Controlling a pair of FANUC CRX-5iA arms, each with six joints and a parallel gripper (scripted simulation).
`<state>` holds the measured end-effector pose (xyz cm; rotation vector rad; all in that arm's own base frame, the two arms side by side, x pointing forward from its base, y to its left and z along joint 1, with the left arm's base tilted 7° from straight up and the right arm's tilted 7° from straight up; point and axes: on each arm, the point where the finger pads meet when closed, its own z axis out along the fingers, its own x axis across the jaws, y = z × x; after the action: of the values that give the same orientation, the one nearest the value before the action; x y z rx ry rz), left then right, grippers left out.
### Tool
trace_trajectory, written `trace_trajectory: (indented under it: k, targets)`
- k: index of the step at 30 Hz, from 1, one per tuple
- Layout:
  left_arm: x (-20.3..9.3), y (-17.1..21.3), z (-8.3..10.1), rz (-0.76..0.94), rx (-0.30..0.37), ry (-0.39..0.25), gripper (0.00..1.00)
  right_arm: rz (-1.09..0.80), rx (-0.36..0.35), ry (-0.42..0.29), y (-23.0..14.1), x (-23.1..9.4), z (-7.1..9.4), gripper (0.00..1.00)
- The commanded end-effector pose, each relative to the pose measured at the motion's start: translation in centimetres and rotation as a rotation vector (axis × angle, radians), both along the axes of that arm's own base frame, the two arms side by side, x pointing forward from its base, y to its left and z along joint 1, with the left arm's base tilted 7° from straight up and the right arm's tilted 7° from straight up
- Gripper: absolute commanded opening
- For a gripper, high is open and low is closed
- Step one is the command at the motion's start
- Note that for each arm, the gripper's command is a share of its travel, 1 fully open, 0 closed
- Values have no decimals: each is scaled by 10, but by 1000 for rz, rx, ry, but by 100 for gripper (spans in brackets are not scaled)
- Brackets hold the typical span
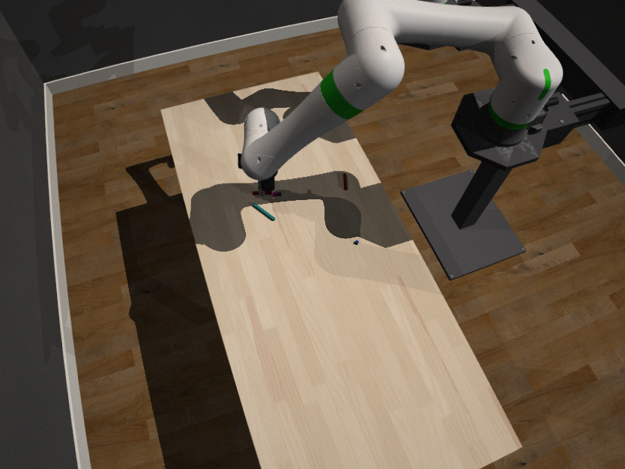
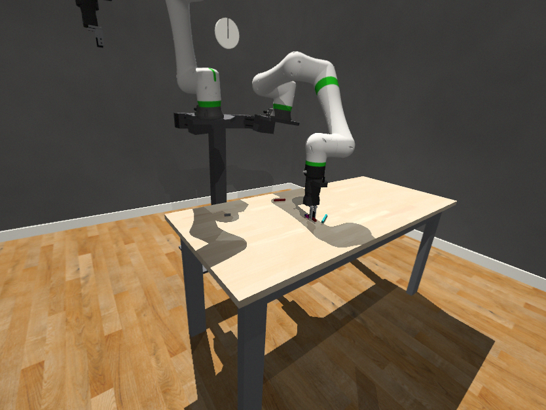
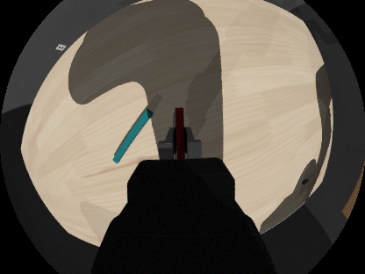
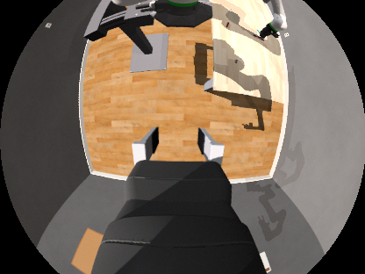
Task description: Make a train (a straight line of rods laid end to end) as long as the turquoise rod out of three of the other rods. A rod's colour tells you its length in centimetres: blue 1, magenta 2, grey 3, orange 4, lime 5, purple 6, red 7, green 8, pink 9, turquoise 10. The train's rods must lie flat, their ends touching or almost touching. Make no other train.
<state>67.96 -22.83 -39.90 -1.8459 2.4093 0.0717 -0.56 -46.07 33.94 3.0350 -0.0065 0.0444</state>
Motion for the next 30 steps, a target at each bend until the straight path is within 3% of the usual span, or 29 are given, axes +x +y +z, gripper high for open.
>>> trace_trajectory:
  k: [1,30]
  targets:
    - [1,-1,2,0,-1,-2,24,0,-2,0,0,0,1,100]
    - [2,0,-9,0,-1,-2,24,0,-2,0,0,0,1,100]
